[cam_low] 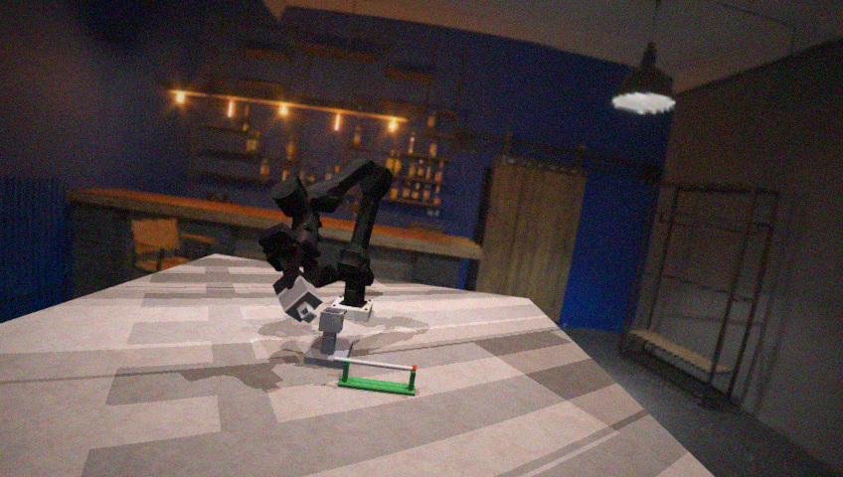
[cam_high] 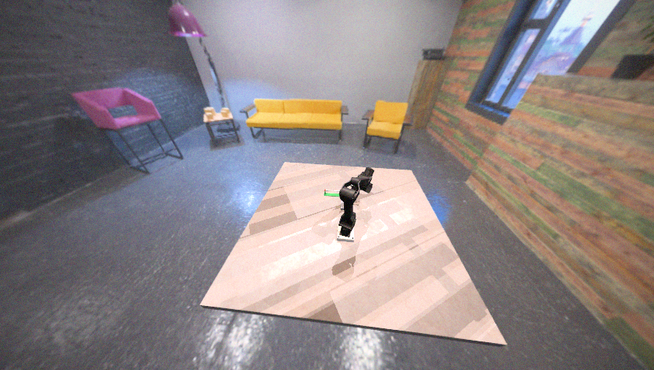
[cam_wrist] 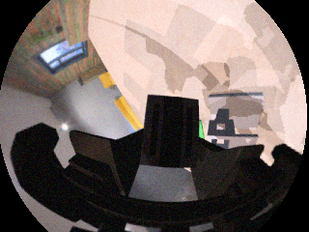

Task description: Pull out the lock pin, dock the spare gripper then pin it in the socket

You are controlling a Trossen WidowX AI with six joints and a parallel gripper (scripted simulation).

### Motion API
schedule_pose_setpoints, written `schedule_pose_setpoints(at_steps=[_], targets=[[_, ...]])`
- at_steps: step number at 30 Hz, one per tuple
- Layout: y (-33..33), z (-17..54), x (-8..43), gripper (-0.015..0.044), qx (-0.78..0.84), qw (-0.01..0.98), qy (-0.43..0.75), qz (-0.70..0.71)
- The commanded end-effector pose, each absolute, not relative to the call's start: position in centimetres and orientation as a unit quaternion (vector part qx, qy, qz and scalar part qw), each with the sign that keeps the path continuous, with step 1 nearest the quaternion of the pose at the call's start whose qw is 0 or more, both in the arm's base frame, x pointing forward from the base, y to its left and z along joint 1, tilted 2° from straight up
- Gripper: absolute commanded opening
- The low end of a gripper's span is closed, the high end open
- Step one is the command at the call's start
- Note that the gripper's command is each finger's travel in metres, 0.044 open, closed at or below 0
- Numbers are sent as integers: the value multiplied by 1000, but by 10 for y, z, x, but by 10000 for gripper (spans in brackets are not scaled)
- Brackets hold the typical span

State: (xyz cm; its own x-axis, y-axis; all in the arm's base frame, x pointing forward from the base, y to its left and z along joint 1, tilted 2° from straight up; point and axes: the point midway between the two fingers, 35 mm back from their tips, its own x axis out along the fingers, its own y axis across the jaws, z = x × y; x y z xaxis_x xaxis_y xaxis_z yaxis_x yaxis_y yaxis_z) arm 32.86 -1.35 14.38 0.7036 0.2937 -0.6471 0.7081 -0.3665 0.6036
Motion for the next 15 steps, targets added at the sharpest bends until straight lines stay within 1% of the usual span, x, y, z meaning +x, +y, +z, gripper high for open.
schedule_pose_setpoints(at_steps=[1, 15], targets=[[-10, 159, 330, 0, 773, 512, 316, -199], [6, 168, 318, 0, 647, 654, 357, -159]])
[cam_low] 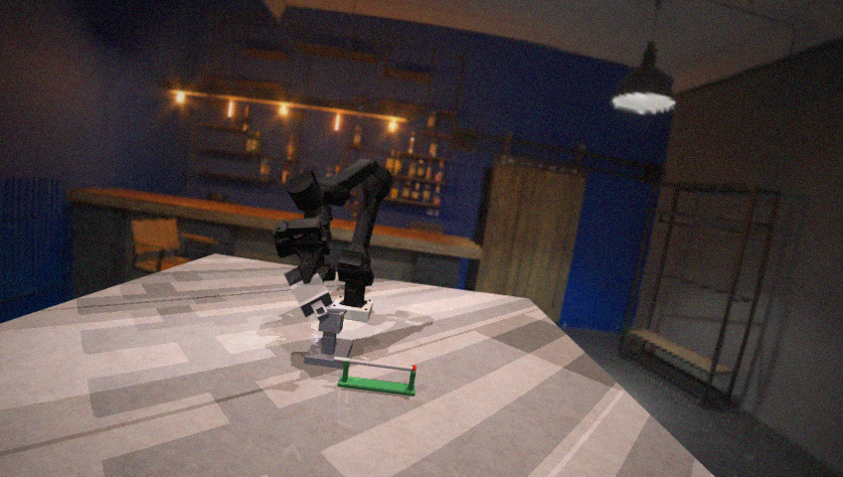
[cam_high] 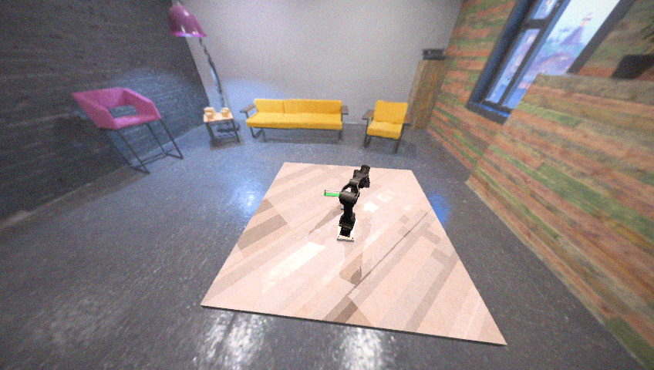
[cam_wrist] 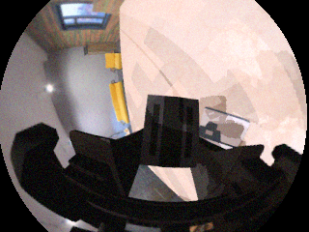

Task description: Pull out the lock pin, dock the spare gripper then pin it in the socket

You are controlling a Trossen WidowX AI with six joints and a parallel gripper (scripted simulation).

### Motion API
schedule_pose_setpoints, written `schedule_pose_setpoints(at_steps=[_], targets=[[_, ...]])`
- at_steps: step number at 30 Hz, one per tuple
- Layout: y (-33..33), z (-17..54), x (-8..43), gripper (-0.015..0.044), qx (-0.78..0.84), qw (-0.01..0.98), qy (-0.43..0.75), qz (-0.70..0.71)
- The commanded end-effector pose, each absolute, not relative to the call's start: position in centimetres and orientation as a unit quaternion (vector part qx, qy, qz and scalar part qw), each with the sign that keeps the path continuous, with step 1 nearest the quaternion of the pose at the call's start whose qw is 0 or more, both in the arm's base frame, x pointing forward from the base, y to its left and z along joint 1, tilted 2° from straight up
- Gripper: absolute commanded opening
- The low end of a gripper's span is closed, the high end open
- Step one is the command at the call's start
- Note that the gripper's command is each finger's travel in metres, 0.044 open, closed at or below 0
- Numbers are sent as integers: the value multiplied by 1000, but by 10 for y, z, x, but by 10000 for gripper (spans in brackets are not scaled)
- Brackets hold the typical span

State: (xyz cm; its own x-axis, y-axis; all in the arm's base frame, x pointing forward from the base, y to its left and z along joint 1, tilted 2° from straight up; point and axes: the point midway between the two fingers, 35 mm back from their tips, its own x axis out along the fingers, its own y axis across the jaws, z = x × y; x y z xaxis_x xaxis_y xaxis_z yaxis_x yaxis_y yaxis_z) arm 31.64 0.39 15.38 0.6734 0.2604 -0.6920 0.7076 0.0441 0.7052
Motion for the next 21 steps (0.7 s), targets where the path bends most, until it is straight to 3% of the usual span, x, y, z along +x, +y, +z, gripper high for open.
schedule_pose_setpoints(at_steps=[1, 21], targets=[[7, 169, 317, 0, 637, 664, 359, -156], [26, 182, 294, 0, 409, 815, 403, -80]])
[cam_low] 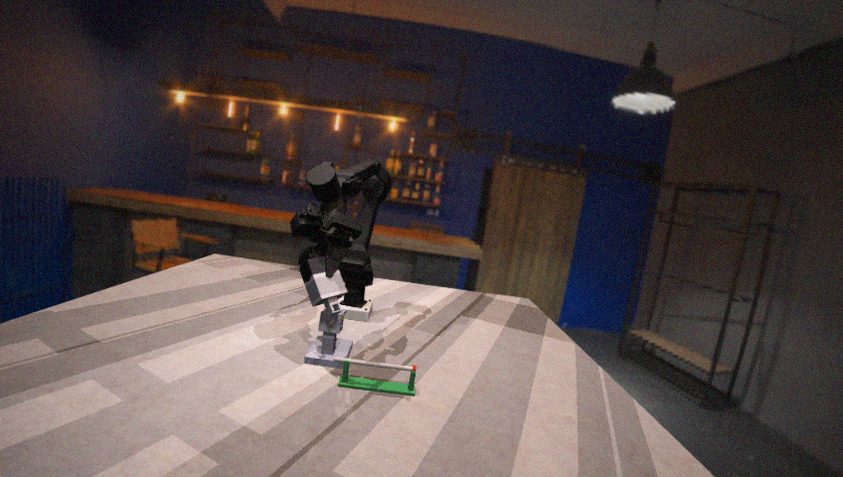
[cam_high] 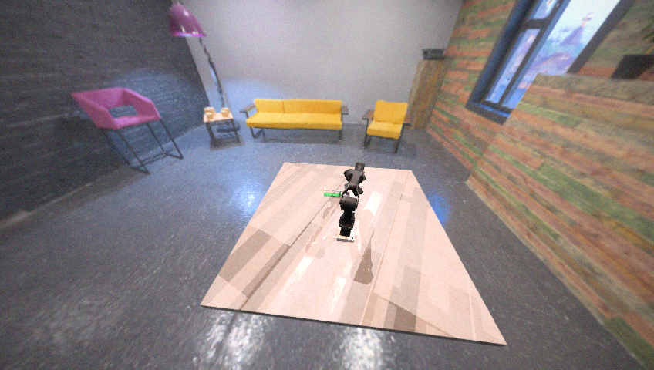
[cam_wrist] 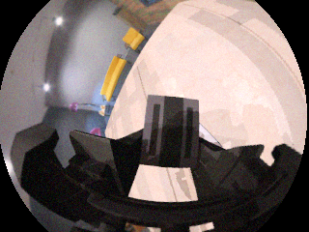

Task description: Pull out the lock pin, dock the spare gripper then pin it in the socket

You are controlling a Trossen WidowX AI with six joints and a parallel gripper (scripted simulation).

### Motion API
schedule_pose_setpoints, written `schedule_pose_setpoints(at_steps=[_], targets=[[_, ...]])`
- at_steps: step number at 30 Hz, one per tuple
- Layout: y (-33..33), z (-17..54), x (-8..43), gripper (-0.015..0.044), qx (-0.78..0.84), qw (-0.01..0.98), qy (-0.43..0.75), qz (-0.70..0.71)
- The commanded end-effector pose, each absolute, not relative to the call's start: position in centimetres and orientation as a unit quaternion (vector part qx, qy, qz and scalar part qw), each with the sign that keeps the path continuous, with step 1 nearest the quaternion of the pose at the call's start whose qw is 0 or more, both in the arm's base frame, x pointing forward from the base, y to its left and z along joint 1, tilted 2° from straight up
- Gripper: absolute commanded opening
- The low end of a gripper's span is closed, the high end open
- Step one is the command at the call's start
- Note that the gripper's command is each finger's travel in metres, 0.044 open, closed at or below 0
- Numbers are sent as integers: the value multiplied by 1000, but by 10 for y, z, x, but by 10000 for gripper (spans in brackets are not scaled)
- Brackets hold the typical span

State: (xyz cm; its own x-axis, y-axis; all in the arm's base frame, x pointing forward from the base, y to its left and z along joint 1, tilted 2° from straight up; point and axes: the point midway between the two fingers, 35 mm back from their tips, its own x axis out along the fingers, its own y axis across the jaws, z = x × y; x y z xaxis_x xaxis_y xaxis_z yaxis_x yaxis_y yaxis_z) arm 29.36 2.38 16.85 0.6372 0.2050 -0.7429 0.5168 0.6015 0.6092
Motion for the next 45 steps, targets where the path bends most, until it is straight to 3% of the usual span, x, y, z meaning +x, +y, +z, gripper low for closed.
schedule_pose_setpoints(at_steps=[1, 33, 45], targets=[[27, 183, 292, 0, 396, 820, 405, -76], [42, 207, 248, 0, -37, 901, 426, 72], [42, 207, 247, 0, -46, 901, 425, 75]])
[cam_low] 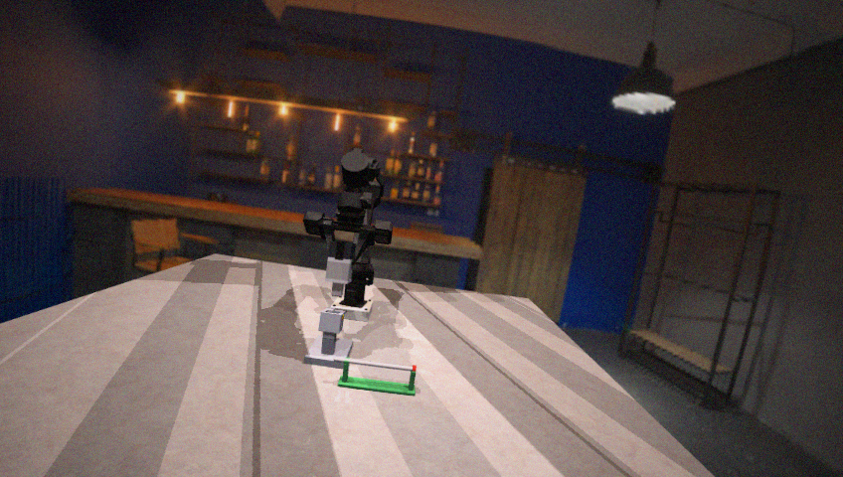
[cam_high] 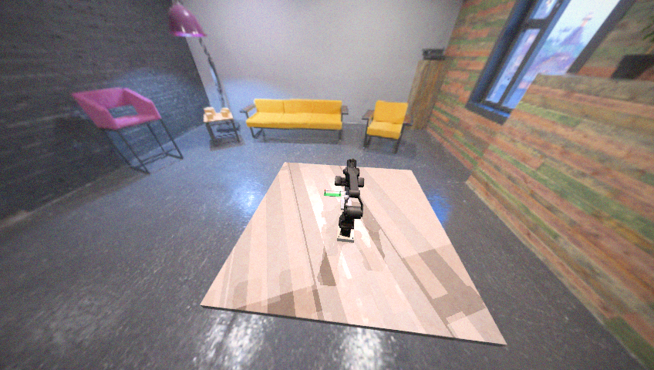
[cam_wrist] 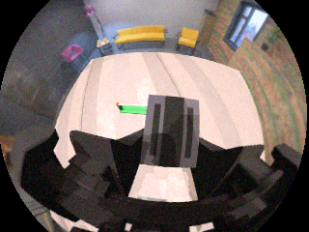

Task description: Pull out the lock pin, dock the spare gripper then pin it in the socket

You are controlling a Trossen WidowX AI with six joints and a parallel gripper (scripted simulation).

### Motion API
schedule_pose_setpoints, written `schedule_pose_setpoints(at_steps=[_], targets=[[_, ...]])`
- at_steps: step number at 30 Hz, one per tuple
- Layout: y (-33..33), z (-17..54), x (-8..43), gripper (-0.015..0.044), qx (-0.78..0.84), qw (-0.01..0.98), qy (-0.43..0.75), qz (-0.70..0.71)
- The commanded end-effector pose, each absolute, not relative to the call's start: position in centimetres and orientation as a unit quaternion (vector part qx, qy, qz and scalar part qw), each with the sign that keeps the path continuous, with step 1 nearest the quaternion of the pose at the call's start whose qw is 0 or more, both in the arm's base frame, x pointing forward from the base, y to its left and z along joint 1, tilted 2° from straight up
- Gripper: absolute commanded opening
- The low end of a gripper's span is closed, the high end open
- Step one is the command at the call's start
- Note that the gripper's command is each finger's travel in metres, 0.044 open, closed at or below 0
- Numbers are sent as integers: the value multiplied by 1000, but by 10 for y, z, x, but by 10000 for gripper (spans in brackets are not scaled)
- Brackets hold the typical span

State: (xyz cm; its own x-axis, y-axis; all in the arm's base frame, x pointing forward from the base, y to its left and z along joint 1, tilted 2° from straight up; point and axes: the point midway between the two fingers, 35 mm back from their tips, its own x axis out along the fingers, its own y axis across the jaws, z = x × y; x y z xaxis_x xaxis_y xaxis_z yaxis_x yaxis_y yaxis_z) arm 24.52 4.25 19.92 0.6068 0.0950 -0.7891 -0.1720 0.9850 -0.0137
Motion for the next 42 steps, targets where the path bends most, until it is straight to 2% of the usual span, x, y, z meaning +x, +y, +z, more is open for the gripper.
schedule_pose_setpoints(at_steps=[1, 42], targets=[[42, 207, 247, 0, -46, 901, 425, 75], [42, 158, 257, 0, -51, 901, 424, 74]])
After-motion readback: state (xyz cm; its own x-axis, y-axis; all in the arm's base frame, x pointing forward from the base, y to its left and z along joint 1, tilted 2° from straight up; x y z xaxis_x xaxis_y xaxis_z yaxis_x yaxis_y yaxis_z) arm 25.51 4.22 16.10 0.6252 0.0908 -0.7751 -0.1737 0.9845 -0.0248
